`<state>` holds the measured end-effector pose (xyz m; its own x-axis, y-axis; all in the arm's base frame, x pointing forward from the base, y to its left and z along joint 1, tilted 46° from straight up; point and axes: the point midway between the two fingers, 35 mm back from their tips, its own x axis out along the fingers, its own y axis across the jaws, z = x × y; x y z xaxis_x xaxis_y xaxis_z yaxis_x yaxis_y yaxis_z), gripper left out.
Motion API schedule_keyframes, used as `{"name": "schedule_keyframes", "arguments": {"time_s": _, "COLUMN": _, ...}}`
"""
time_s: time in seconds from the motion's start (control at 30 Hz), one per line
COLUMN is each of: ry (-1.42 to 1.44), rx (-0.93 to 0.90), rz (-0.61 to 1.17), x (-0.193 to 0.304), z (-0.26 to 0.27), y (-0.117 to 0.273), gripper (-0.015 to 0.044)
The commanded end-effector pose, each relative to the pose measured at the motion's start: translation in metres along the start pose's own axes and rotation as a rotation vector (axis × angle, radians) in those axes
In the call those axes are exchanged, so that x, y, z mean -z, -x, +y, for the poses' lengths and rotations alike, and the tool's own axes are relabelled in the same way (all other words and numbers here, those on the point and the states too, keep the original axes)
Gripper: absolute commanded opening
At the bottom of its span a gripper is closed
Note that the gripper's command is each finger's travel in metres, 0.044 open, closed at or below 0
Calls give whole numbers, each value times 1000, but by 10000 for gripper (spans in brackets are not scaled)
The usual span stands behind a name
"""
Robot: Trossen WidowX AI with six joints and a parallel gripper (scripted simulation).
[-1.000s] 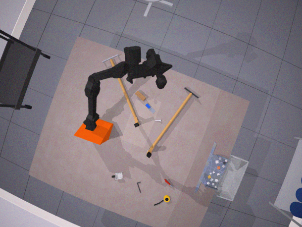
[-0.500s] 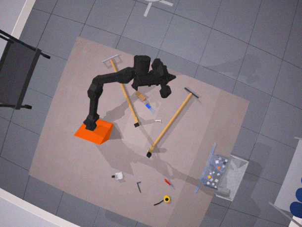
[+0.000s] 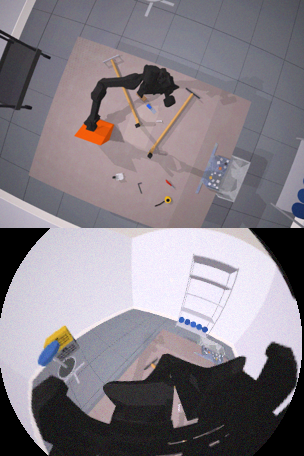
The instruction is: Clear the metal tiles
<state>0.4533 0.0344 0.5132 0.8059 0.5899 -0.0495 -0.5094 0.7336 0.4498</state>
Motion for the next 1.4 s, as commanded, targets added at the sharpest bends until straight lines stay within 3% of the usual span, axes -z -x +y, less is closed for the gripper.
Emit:
{"name": "schedule_keyframes", "arguments": {"time_s": 0.0, "ry": -12, "rx": 5, "rz": 34, "x": 10, "z": -12, "y": -8, "gripper": 0}}
{"name": "schedule_keyframes", "arguments": {"time_s": 1.37, "ry": -118, "rx": 29, "rz": 326, "x": 108, "z": -93, "y": -52, "gripper": 0}}
